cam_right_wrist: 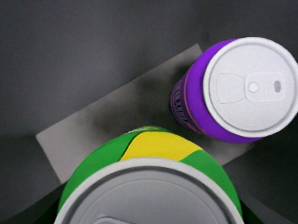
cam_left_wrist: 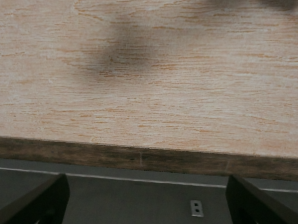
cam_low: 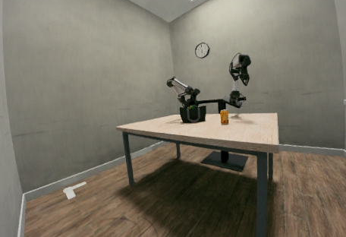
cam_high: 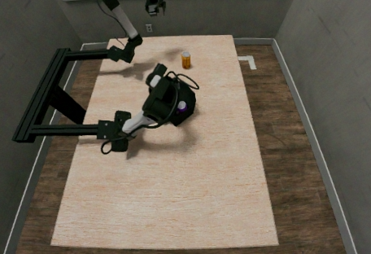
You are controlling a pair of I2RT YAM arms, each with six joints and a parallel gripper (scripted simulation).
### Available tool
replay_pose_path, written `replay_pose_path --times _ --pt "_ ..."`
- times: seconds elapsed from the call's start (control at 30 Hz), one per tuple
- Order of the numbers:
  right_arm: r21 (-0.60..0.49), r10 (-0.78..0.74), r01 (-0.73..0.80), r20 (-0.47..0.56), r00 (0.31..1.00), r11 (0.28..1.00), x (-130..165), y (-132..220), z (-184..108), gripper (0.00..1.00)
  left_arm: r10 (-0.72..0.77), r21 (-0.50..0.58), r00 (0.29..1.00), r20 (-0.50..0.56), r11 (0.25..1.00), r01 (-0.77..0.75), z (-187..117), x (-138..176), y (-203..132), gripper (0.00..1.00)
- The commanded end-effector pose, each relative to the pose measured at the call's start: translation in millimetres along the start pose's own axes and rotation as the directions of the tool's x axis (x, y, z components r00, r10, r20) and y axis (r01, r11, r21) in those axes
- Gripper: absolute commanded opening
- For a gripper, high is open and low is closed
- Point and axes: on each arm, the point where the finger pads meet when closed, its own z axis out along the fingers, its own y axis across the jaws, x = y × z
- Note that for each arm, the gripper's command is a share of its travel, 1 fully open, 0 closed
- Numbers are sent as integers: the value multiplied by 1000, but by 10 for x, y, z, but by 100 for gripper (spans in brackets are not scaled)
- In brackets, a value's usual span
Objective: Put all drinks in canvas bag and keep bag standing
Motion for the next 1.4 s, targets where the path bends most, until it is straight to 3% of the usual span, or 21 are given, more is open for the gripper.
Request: replay_pose_path --times 0.0,0.27,0.43,0.53,0.6,0.77,0.87,1.37 --pt "-16 30 -29 42 999 999 -80 36 9 70 -6 -14 1000 -9 1000 6 -68 7 -4 86" --pt "-5 29 -29 32 999 1000 -8 23 152 70 -6 -14 1000 -9 1000 6 -68 7 -4 86" --pt "-26 47 -45 51 998 999 -90 46 70 70 -6 -14 1000 -9 1000 6 -68 7 -4 86" --pt "-4 28 -28 30 999 1000 34 13 224 70 -6 -14 1000 -9 1000 6 -68 7 -4 86" --pt "-38 39 -37 58 998 999 -76 90 67 70 -6 -14 1000 -9 1000 6 -68 7 -4 86" --pt "-51 71 -67 71 995 996 -197 148 36 70 -6 -14 1000 -9 1000 6 -68 7 -4 86" --pt "0 30 -30 27 999 1000 44 -16 231 70 -6 -14 1000 -9 1000 6 -68 7 -4 86" --pt "-13 29 -29 37 999 1000 66 18 263 70 -6 -14 1000 -9 1000 6 -68 7 -4 86"
